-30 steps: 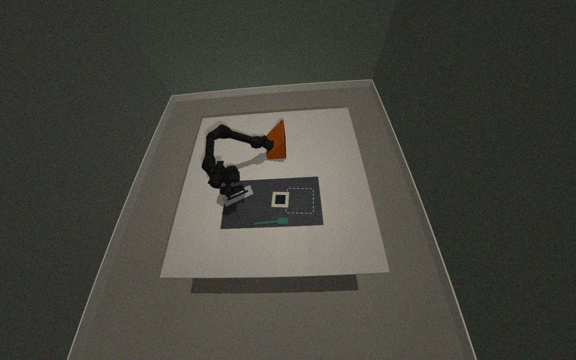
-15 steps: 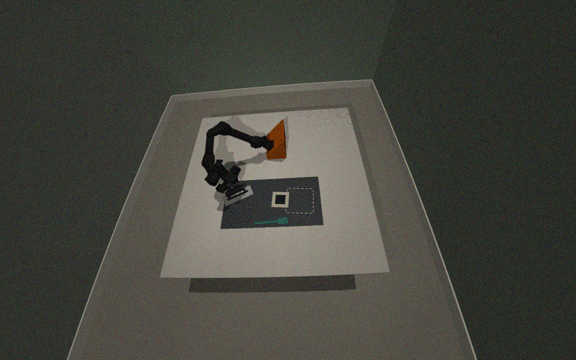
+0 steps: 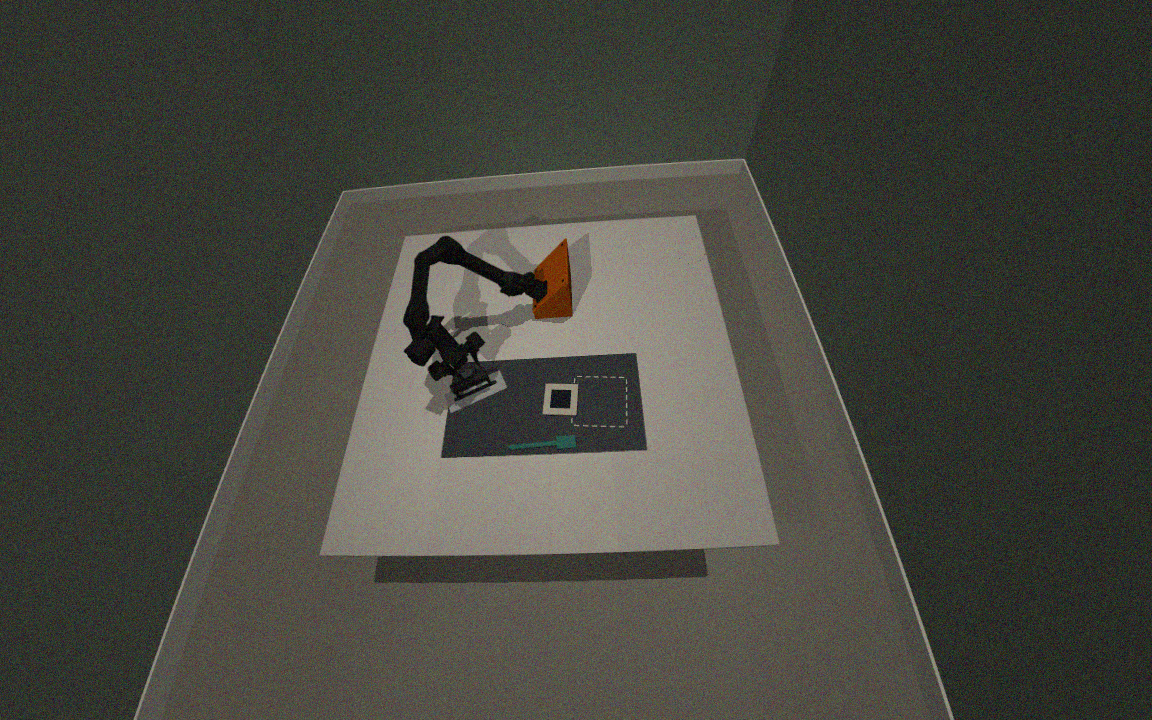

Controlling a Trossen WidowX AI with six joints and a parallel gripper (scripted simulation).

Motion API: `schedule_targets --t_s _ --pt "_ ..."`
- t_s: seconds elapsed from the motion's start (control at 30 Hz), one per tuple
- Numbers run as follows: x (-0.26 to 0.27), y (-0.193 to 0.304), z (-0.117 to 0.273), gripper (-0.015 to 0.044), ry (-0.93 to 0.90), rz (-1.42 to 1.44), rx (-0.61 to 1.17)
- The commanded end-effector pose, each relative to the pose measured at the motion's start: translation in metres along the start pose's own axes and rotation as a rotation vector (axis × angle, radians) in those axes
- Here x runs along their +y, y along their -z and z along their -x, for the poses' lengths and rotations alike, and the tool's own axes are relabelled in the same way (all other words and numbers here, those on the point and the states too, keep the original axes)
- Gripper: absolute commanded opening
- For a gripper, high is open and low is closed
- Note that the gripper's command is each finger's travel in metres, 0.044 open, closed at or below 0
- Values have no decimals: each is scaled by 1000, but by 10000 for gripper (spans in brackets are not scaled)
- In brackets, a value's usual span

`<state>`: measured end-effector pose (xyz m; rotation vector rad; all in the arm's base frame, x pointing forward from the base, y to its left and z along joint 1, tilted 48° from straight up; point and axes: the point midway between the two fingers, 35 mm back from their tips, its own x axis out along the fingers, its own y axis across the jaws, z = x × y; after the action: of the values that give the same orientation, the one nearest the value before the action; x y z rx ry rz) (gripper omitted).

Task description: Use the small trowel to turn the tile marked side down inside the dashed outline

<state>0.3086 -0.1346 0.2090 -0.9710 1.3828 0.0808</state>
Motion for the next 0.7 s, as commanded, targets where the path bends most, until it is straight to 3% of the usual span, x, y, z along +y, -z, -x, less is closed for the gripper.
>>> schedule_targets --t_s 0.0,0.67 --pt "1 3 -1 300 -2 -108 -36" --pt "4 11 -9 300 -39 -760 -246"
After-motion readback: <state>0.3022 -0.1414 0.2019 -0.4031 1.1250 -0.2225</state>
